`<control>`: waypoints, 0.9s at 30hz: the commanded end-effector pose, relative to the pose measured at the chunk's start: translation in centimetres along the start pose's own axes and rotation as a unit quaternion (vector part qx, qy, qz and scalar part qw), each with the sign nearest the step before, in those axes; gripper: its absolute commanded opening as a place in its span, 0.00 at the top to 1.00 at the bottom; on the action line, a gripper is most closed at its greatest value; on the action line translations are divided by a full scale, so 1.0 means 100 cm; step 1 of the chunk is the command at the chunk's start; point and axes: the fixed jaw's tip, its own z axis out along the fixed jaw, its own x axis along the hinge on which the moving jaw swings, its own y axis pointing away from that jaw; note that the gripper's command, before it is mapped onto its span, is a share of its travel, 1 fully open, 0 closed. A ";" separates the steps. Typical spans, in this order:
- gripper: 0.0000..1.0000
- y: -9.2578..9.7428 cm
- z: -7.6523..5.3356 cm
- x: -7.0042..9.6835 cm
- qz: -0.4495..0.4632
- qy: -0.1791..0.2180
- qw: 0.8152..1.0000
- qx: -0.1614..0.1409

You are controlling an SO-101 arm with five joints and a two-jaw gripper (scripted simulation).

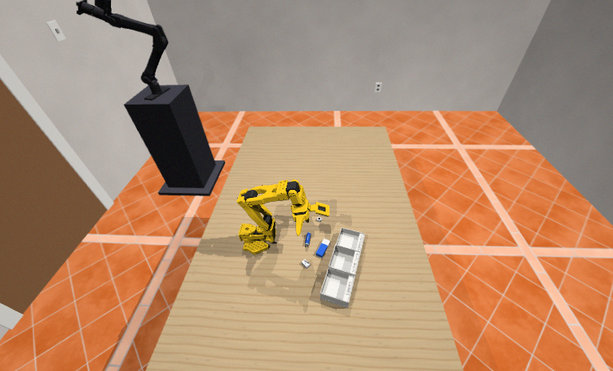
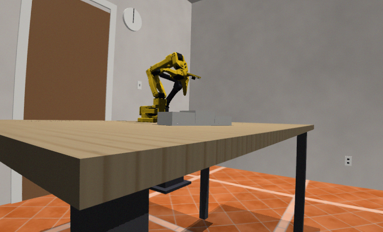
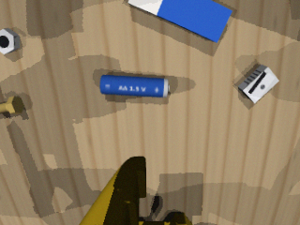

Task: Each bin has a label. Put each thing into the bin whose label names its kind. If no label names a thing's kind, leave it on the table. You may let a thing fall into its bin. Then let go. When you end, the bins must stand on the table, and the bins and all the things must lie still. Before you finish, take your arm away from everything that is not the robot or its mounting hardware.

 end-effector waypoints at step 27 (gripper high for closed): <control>0.00 -0.061 -0.025 -0.080 0.045 -0.158 0.985 0.061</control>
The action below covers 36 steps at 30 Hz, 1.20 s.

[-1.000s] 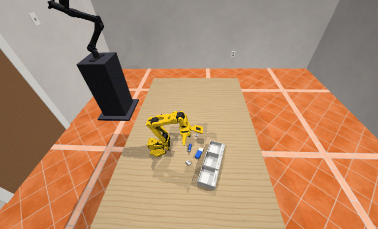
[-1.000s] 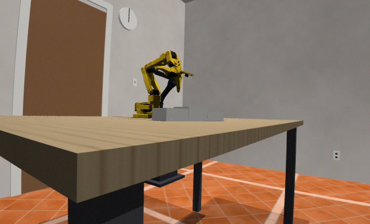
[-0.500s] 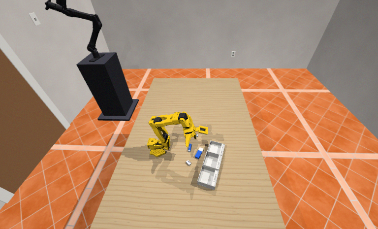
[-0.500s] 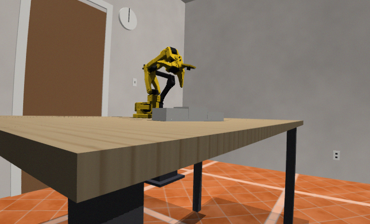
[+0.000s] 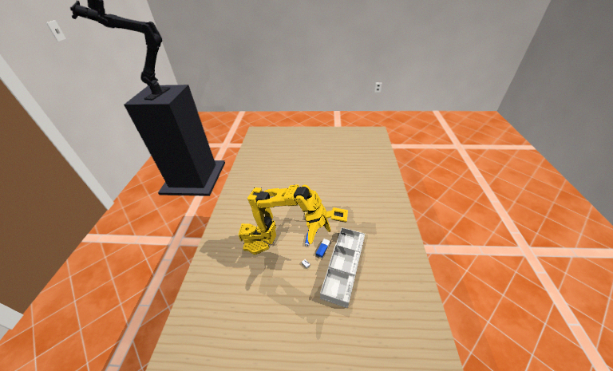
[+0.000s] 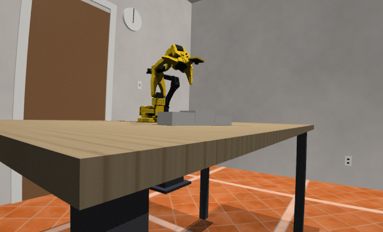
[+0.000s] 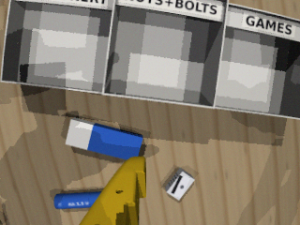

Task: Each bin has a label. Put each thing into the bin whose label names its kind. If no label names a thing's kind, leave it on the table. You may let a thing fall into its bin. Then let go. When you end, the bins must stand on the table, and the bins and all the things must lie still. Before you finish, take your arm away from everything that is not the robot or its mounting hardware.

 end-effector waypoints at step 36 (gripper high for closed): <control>0.00 -0.007 -0.007 -0.011 -0.008 -0.037 0.999 0.011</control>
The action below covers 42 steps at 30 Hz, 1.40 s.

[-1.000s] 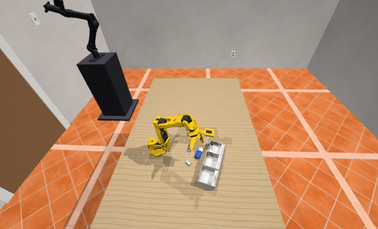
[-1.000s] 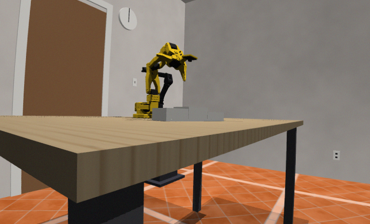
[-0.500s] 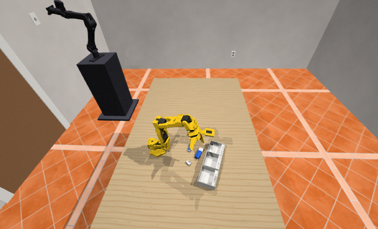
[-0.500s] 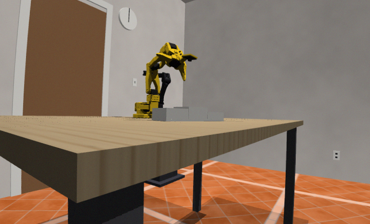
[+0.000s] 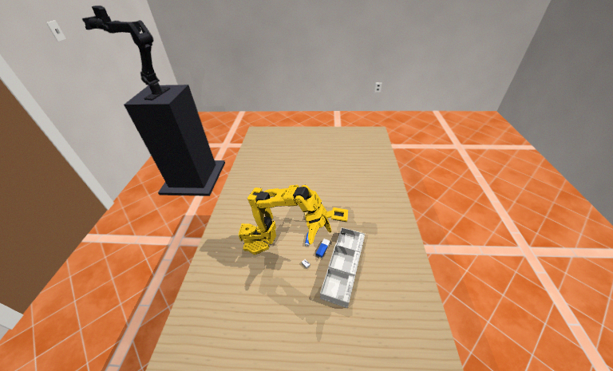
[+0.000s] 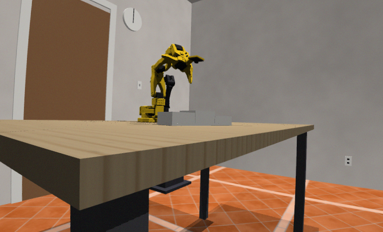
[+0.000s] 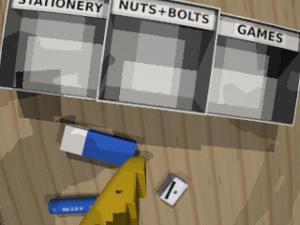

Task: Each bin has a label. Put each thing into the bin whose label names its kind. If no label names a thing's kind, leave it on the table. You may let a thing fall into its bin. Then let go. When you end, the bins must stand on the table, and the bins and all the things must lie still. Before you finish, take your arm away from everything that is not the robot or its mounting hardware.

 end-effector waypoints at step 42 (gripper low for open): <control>0.00 -0.090 -0.006 -0.062 0.021 -0.152 0.981 0.122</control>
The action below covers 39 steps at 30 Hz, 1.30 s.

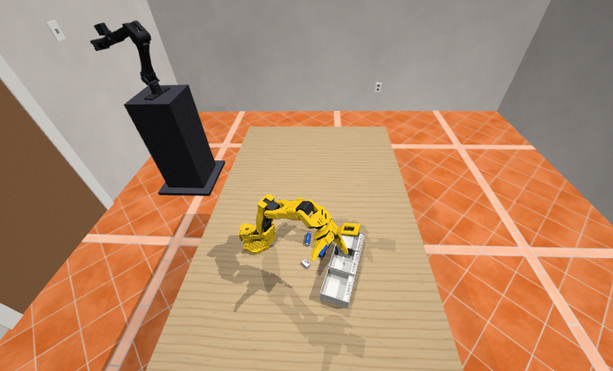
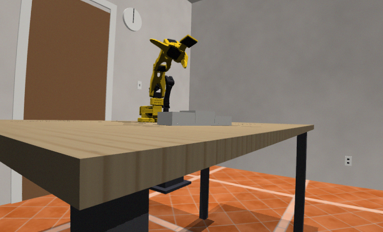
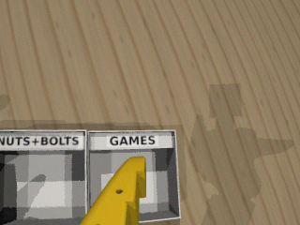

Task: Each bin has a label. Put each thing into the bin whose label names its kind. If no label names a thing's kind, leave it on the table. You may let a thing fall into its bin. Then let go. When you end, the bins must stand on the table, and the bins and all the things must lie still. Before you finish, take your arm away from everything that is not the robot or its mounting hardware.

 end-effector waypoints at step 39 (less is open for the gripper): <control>0.00 0.001 0.013 0.008 -0.003 0.028 1.000 -0.008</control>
